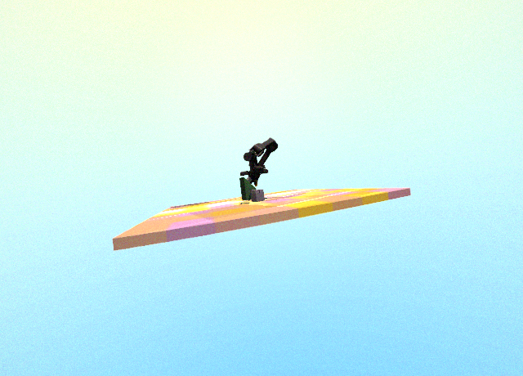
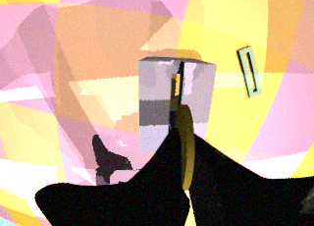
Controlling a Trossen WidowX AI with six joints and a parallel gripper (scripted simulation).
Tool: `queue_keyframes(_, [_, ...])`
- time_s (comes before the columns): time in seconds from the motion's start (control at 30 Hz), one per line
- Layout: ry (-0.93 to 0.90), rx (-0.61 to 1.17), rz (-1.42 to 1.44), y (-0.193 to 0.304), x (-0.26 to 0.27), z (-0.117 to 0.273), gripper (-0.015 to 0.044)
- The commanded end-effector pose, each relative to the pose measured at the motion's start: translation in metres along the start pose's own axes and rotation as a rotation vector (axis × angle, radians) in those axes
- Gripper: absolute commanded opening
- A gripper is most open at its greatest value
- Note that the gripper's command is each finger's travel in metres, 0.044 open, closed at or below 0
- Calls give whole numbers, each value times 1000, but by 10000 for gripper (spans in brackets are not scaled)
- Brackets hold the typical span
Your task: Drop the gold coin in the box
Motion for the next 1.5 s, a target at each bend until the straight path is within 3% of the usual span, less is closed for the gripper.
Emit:
queue_keyframes(0.0, [-1, 0, 0, 0, 0, -1, 0])
queue_keyframes(1.03, [-2, 0, -8, -1, 0, -20, 0])
queue_keyframes(1.23, [1, 3, -1, -1, 0, -18, 157])
queue_keyframes(1.47, [1, 3, -1, -1, 0, -18, 161])
Point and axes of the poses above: the point midway between the two fingers, 35 mm back from their tips, its own z axis back along the fingers, its own x axis across the jaws, y = z × x, the point moved 8 cm from there along z, back along the fingers, and after that the axes turned 12 degrees about z, right-handed, at the moved point
